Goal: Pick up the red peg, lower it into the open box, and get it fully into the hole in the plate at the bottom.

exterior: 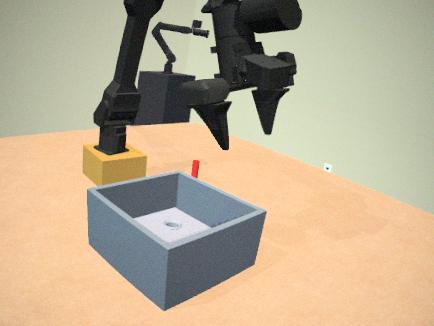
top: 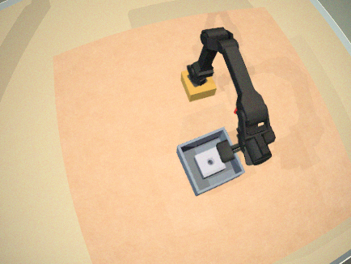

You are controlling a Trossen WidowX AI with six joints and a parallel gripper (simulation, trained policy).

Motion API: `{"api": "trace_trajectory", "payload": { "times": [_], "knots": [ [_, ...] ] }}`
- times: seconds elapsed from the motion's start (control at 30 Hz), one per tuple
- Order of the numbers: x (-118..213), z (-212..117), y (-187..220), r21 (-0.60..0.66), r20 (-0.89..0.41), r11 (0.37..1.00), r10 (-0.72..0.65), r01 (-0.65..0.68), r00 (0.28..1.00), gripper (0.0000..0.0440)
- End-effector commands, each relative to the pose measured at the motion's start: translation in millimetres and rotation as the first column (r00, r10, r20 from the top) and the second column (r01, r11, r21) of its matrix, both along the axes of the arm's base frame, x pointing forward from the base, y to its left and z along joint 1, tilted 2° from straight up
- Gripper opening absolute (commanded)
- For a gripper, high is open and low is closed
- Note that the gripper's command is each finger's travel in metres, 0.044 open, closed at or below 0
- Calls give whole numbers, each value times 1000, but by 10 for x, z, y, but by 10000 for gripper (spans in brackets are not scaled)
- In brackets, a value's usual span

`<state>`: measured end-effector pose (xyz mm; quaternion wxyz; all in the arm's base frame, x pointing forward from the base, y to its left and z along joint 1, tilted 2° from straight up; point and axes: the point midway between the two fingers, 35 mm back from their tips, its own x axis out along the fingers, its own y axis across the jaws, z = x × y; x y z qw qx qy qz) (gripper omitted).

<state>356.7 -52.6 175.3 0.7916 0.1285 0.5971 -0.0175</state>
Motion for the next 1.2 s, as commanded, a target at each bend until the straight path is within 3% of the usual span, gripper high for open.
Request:
{"api": "trace_trajectory", "payload": {
  "times": [0.0,0.23,0.53,0.87,1.17],
  "knots": [
    [-160,-25,219,7,-84,997,-70,71,994,440],
    [-551,-89,644,-35,-255,974,-225,224,940,440],
    [-1060,-212,1035,-185,-386,911,-412,368,826,440],
    [-1481,-449,1315,-352,-401,828,-554,436,730,440],
    [-1634,-766,1421,-424,-353,786,-601,450,717,440]
  ]
}}
